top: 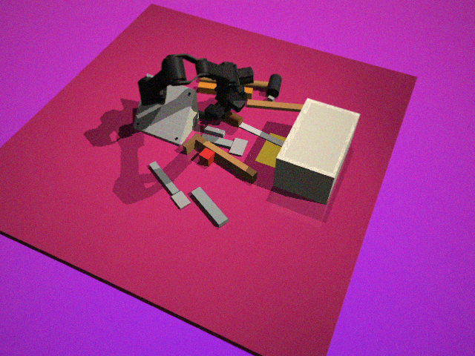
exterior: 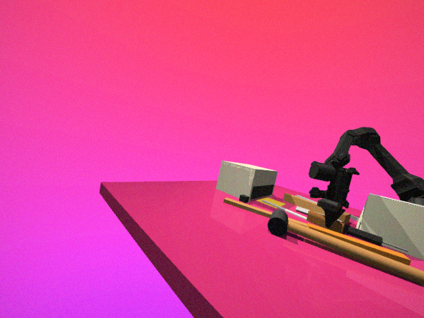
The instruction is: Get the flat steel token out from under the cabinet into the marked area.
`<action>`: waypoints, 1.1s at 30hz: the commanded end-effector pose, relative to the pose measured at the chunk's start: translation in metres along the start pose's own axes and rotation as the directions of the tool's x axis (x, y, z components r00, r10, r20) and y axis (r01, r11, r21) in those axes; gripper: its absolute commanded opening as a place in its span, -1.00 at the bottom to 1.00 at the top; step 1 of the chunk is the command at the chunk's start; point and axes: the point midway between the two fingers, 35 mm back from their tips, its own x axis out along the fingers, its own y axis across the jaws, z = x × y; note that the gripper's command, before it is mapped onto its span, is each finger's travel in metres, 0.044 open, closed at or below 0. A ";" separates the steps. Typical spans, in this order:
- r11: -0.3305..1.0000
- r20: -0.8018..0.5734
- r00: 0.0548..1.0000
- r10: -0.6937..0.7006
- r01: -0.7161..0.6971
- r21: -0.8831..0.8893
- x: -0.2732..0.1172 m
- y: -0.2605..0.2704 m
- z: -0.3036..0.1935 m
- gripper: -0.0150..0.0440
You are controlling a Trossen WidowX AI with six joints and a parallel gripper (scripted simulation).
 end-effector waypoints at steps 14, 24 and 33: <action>1.000 0.000 1.000 -0.002 0.002 -0.001 0.000 0.000 0.018 -0.49; 1.000 0.000 1.000 -0.003 0.003 -0.002 0.000 -0.001 0.032 -0.49; 1.000 0.000 1.000 -0.004 0.004 -0.002 -0.001 -0.001 0.045 -0.49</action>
